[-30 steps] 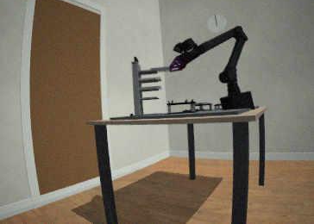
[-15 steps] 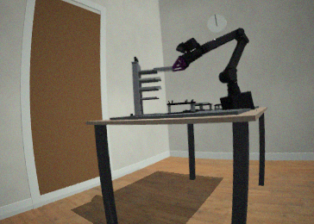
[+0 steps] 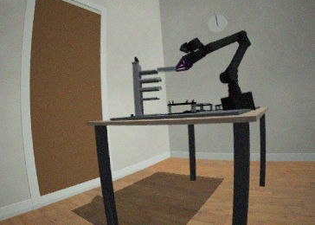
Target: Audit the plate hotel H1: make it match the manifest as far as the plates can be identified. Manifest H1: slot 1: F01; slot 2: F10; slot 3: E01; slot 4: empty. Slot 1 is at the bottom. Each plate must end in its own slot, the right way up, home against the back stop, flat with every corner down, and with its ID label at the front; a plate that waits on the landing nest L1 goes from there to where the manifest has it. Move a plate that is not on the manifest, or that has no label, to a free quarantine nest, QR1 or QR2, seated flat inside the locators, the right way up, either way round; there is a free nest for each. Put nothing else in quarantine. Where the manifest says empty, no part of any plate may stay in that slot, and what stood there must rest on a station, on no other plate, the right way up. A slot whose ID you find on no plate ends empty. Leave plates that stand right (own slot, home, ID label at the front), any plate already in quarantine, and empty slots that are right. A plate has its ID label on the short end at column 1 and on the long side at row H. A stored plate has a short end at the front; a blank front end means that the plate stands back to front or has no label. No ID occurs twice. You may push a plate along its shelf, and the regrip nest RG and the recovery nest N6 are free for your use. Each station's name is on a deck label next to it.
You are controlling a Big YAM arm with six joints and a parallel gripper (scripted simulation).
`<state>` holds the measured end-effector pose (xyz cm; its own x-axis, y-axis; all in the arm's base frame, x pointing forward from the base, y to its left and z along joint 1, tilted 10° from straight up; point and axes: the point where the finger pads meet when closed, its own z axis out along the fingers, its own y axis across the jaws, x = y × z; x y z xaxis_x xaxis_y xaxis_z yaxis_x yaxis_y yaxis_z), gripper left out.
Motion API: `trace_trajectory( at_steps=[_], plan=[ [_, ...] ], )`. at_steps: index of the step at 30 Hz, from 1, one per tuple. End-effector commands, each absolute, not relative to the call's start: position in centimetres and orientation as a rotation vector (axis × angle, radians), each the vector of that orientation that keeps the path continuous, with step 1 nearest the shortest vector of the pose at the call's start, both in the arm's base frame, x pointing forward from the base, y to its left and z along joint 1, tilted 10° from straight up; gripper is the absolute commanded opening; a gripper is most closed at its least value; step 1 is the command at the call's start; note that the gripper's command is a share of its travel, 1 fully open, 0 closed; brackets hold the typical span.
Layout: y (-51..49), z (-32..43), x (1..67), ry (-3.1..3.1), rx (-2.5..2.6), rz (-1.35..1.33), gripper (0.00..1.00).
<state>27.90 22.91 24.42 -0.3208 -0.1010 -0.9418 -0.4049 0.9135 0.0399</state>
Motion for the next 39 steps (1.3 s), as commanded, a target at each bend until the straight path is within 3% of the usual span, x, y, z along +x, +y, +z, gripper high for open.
trace_trajectory(
  at_steps=[1,39],
  plan=[
    [23.0,25.0,27.2,1.879,-0.366,0.343,0.86],
    [21.3,23.3,23.4,1.882,-0.366,0.343,0.86]
  ],
)
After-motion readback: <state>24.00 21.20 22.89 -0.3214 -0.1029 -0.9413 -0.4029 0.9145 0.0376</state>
